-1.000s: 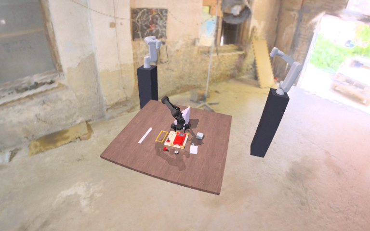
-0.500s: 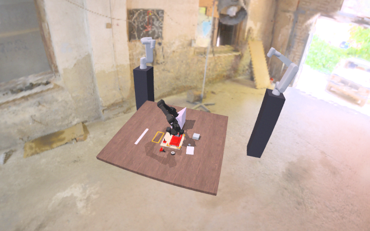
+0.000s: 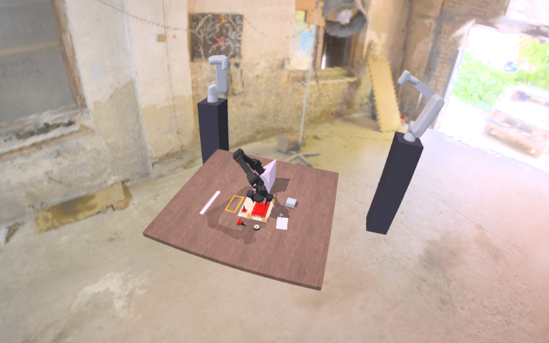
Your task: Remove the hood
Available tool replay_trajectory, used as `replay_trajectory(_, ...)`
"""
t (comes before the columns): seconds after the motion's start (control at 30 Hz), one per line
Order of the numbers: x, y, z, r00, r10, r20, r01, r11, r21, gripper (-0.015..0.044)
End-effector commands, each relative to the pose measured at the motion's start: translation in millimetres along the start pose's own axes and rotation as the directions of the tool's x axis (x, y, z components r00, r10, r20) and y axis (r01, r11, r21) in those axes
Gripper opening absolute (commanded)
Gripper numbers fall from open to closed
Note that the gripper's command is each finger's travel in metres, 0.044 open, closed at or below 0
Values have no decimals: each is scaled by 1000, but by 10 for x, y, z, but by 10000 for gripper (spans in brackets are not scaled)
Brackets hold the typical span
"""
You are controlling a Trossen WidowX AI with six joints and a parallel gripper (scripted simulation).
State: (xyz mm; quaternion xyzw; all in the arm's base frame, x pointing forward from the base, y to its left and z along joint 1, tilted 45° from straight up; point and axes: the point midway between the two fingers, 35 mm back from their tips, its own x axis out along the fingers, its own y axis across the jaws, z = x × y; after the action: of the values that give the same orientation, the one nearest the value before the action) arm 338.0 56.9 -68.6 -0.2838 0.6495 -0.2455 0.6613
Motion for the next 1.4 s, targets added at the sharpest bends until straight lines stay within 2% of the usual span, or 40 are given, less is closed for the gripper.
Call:
replay_trajectory(0.0,54,-5,-18,1000,-5,-3,5,1000,-7,440)
replay_trajectory(1.37,391,10,-53,1000,-8,-3,8,1000,-7,440)
